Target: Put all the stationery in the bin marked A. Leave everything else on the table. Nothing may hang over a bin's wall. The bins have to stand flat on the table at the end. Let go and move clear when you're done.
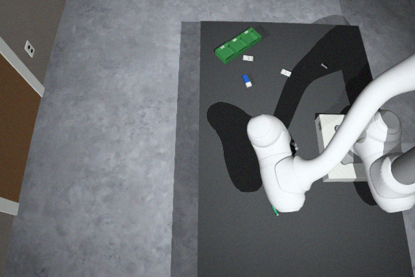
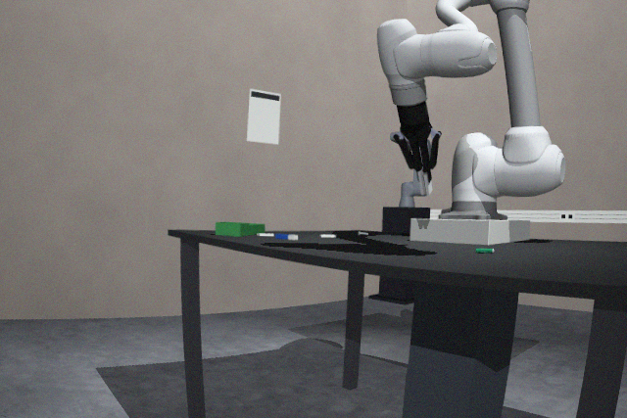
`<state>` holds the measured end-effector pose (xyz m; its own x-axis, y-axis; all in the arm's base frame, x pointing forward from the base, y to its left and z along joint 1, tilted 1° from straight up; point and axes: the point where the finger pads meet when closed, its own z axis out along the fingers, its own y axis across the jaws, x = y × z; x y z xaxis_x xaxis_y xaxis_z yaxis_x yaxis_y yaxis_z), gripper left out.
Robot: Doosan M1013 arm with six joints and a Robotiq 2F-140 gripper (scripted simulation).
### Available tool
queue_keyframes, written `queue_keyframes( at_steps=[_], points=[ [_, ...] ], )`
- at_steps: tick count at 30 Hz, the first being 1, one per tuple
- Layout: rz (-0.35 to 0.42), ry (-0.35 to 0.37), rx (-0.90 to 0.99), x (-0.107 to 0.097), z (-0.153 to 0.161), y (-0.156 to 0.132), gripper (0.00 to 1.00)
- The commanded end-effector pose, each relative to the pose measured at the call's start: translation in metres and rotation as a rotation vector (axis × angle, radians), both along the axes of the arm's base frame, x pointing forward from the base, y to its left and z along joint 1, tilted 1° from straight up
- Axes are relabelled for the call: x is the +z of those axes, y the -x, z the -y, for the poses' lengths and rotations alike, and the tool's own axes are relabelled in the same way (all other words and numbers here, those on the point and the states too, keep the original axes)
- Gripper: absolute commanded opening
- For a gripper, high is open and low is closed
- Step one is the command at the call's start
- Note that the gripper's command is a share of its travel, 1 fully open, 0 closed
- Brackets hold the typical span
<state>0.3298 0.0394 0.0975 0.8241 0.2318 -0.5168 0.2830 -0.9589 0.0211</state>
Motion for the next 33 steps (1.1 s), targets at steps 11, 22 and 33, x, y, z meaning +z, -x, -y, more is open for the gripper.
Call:
queue_keyframes(
  at_steps=[11,22,33],
  points=[
    [0.325,-0.066,-0.181,0.018,0.019,-0.076,0.15],
    [0.521,-0.088,-0.289,0.046,0.044,-0.131,0.15],
    [0.527,-0.06,-0.386,0.045,0.062,-0.133,0.15]
  ],
)
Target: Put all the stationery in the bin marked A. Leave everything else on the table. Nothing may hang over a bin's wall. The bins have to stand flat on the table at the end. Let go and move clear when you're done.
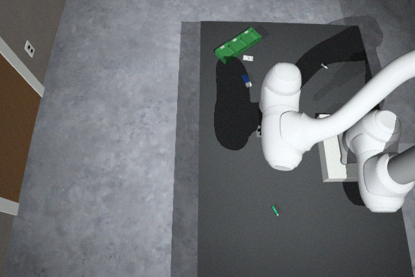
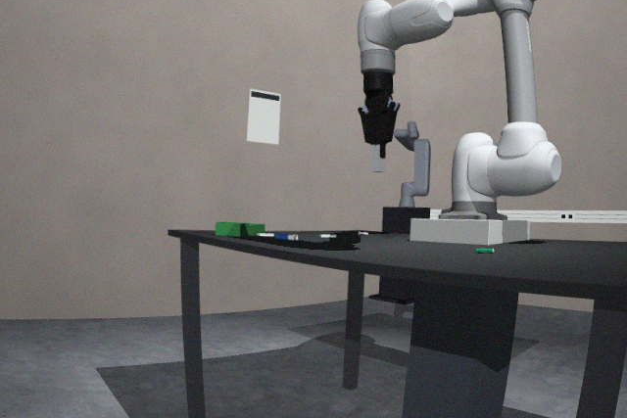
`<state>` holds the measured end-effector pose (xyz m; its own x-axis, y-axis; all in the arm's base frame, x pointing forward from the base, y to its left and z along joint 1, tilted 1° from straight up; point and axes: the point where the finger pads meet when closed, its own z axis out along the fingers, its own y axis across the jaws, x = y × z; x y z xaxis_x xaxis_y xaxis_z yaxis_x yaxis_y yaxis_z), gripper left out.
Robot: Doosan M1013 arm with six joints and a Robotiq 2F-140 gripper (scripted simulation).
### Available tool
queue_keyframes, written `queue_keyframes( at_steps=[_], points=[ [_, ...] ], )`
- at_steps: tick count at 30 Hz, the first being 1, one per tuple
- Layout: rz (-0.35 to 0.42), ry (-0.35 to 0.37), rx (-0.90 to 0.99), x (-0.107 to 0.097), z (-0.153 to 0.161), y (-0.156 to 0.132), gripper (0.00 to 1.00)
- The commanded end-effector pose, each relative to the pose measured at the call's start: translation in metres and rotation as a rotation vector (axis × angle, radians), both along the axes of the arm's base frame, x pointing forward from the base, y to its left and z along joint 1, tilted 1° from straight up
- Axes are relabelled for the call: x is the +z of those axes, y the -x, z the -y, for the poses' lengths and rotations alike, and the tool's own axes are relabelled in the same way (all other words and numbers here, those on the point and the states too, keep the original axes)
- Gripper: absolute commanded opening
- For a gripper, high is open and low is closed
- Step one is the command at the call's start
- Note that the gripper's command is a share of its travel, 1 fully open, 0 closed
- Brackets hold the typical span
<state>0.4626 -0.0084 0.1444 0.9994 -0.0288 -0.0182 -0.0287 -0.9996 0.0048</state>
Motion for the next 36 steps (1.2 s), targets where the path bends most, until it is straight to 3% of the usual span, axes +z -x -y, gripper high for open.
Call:
queue_keyframes(
  at_steps=[1,4,19,21,22,36],
  points=[
    [0.001,0.002,-0.137,-0.004,0.022,0.001,0.15],
    [0.002,0.003,-0.187,-0.005,0.031,0.001,0.15],
    [0.005,0.015,-0.9,-0.028,0.154,0.007,0.15],
    [0.005,0.015,-0.9,-0.028,0.154,0.007,0.15],
    [0.005,0.017,-0.964,-0.029,0.162,0.007,0.15],
    [0.005,0.018,-0.964,-0.051,0.276,0.012,0.15]
  ],
)
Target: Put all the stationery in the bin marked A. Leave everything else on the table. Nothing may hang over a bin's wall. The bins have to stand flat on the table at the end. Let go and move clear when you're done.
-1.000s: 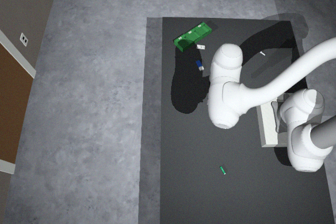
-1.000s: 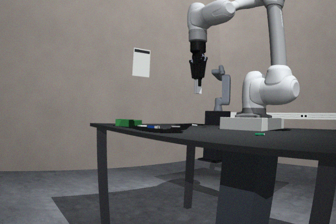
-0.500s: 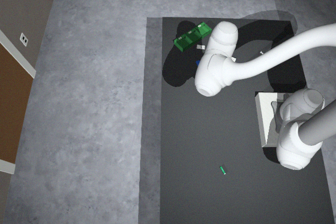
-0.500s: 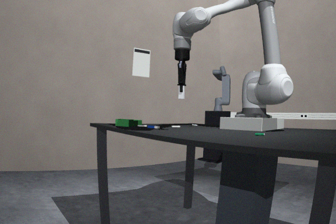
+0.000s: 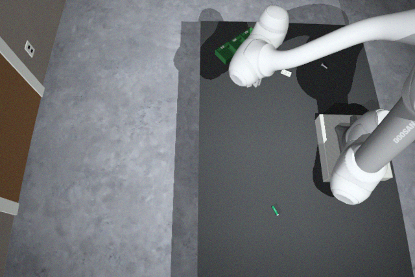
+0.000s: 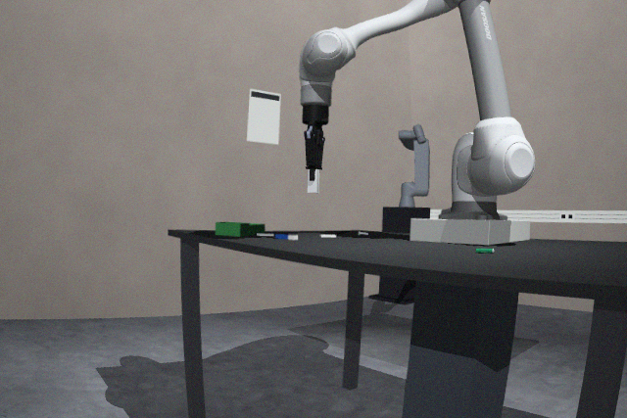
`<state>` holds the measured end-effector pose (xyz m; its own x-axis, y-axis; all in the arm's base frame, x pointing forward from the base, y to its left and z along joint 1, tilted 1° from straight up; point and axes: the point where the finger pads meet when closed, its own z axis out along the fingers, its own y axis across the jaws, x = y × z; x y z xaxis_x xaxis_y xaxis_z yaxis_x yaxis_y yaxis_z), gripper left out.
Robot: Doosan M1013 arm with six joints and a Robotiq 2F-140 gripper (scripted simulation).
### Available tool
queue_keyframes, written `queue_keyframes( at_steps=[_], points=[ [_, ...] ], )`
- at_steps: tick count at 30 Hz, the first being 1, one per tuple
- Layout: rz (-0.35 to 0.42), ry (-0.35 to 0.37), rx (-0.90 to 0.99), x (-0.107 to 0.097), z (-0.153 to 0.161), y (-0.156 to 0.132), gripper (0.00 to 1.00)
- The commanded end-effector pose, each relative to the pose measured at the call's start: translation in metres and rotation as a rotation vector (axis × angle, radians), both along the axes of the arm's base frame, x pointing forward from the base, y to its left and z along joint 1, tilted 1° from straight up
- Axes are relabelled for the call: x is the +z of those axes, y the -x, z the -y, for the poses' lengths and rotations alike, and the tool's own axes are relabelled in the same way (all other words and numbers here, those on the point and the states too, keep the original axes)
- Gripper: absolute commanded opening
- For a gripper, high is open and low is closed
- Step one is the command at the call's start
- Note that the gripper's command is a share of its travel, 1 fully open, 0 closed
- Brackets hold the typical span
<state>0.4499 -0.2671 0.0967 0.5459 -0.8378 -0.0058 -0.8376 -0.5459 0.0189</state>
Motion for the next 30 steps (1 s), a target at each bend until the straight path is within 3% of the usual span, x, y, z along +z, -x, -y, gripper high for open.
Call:
queue_keyframes(
  at_steps=[1,30],
  points=[
    [0.002,-0.001,0.0,-0.003,0.018,0.0,0.15],
    [0.002,0.0,0.0,-0.042,0.231,0.01,0.15]
  ],
)
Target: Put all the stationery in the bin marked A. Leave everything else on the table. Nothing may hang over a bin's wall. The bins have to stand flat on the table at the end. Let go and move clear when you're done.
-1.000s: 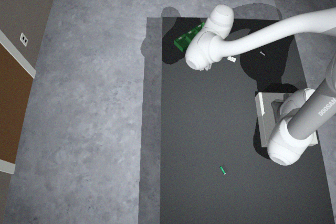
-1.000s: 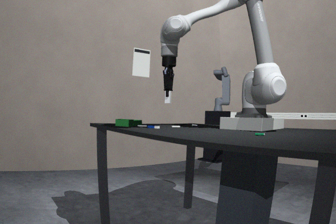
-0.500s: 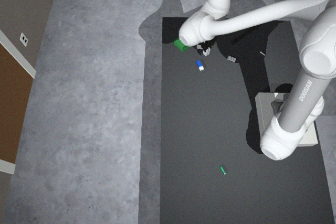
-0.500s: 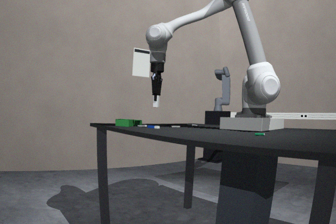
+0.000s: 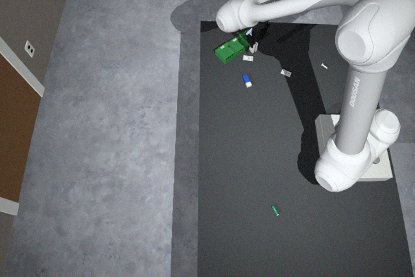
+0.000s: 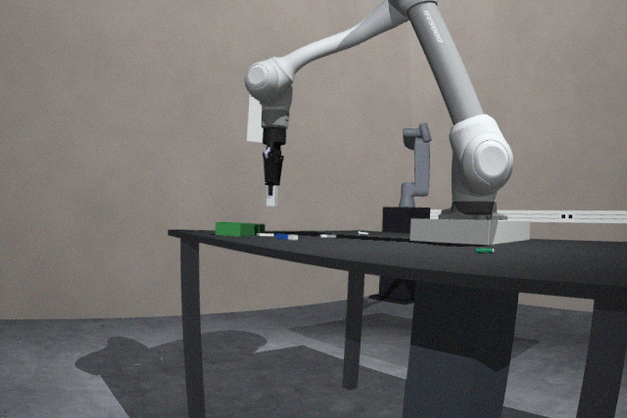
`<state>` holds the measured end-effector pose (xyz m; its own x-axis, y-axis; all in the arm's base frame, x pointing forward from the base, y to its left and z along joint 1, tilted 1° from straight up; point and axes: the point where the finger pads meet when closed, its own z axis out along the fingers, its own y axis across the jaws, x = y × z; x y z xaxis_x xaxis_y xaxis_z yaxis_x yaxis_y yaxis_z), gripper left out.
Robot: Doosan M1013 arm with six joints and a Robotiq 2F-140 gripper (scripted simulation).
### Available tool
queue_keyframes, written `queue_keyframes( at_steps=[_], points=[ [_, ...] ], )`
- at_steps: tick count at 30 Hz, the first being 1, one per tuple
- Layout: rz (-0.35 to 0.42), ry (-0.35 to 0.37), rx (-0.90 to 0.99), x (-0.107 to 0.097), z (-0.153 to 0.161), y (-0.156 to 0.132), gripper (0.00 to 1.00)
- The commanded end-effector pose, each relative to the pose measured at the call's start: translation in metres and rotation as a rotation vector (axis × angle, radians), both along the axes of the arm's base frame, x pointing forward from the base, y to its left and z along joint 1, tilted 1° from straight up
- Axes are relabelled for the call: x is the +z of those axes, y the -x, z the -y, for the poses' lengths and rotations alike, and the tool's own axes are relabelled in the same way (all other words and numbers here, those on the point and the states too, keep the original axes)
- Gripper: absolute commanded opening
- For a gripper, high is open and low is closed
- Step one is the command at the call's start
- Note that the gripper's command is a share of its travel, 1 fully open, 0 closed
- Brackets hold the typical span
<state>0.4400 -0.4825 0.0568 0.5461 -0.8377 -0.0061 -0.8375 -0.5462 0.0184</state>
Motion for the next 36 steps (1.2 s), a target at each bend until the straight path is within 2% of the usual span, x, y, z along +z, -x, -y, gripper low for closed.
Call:
queue_keyframes(
  at_steps=[1,4,6,18,23,36],
  points=[
    [0.001,0.0,0.0,-0.004,0.024,0.0,0.15],
    [0.001,0.0,0.0,-0.008,0.048,0.001,0.15],
    [0.001,0.0,0.0,-0.008,0.048,0.001,0.15],
    [0.001,0.0,0.0,-0.026,0.144,0.006,0.15],
    [0.001,0.0,0.0,-0.028,0.144,0.006,0.15],
    [0.001,0.0,0.0,-0.063,0.144,0.006,0.15]
  ],
)
